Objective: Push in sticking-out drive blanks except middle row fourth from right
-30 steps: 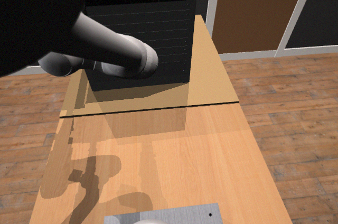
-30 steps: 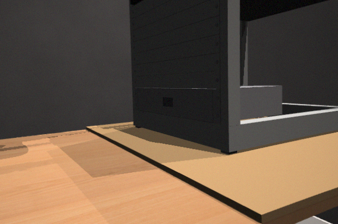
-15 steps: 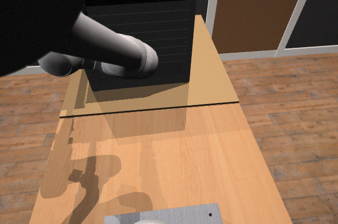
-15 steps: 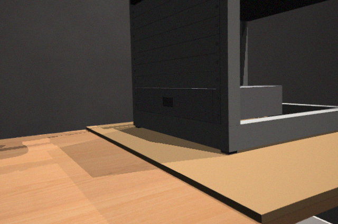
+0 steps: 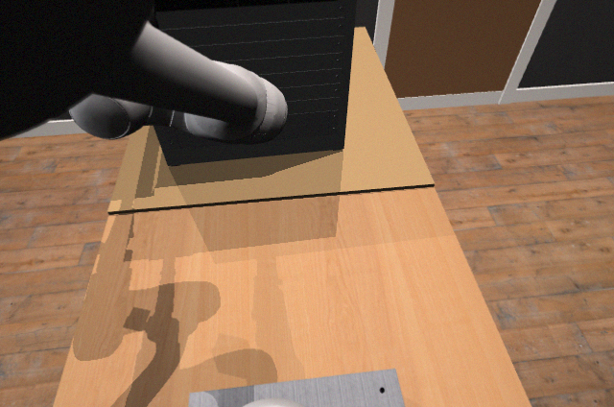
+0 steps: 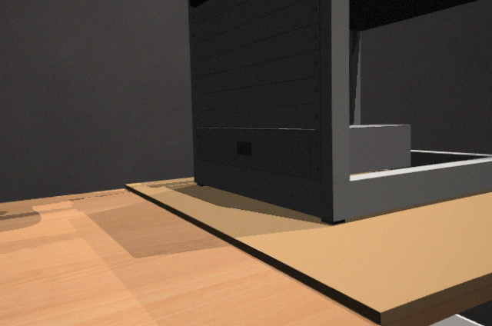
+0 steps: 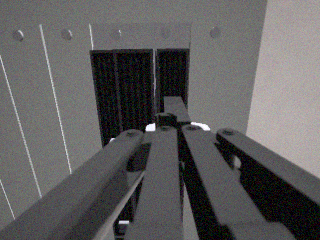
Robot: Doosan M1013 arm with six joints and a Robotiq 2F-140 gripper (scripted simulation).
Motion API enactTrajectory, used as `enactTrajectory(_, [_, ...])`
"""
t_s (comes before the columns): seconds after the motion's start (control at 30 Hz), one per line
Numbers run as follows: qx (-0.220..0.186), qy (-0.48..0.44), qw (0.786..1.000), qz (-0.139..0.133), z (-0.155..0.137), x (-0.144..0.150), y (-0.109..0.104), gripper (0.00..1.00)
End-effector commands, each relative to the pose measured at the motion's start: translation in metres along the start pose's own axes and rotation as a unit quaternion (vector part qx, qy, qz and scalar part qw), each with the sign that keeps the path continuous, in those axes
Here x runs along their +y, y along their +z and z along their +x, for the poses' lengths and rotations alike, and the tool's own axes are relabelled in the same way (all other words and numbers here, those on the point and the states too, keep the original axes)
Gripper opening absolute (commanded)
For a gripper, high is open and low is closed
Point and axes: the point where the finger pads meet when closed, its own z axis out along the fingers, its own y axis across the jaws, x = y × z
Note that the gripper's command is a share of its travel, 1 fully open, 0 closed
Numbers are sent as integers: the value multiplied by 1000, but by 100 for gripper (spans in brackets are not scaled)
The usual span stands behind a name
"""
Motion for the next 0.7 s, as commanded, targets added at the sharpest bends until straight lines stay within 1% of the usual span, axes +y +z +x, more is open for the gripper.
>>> enactTrajectory(0.0, [0, 0, 1000, -1, 0, 1, 0, 10])
enactTrajectory(0.2, [0, 0, 1000, -1, 0, 1, 0, 10])
enactTrajectory(0.3, [0, 0, 1000, -1, 0, 1, -5, 10])
enactTrajectory(0.47, [0, 0, 1000, -1, 0, 1, -27, 10])
enactTrajectory(0.53, [0, 0, 1000, -1, 0, 1, -27, 10])
enactTrajectory(0.67, [0, 0, 1000, -1, 0, 1, -51, 10])
